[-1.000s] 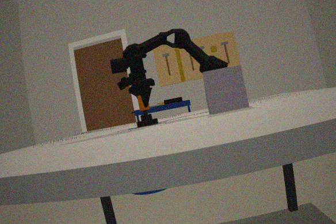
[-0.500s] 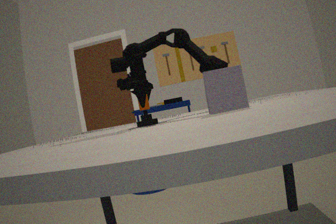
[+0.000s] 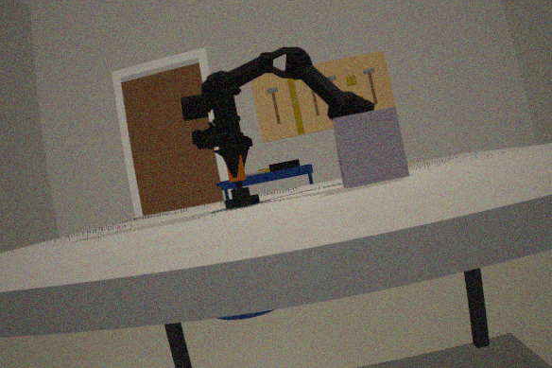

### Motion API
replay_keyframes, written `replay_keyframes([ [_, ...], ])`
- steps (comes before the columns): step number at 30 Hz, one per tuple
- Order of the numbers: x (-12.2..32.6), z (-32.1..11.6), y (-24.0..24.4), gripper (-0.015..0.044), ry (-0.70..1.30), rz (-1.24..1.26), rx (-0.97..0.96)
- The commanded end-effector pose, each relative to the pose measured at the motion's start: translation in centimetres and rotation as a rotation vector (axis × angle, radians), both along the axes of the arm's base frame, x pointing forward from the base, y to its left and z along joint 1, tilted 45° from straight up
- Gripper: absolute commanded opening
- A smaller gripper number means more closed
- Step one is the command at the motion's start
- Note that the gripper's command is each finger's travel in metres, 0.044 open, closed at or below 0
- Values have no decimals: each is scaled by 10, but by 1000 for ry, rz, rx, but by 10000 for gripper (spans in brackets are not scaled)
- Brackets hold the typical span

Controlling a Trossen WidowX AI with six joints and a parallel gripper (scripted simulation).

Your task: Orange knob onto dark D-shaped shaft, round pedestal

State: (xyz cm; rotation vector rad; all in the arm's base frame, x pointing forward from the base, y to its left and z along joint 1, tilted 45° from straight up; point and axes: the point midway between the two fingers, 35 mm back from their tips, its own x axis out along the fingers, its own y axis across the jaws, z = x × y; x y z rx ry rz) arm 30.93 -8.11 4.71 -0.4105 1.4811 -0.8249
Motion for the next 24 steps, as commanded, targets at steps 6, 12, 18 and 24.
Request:
replay_keyframes([
  [6,1,5,-2,0,-6,-1,-1],
  [12,1,4,-6,0,-7,-1,-1],
  [18,1,4,-6,0,-7,-1,-1],
  [24,1,5,-5,0,-7,-1,-1],
])
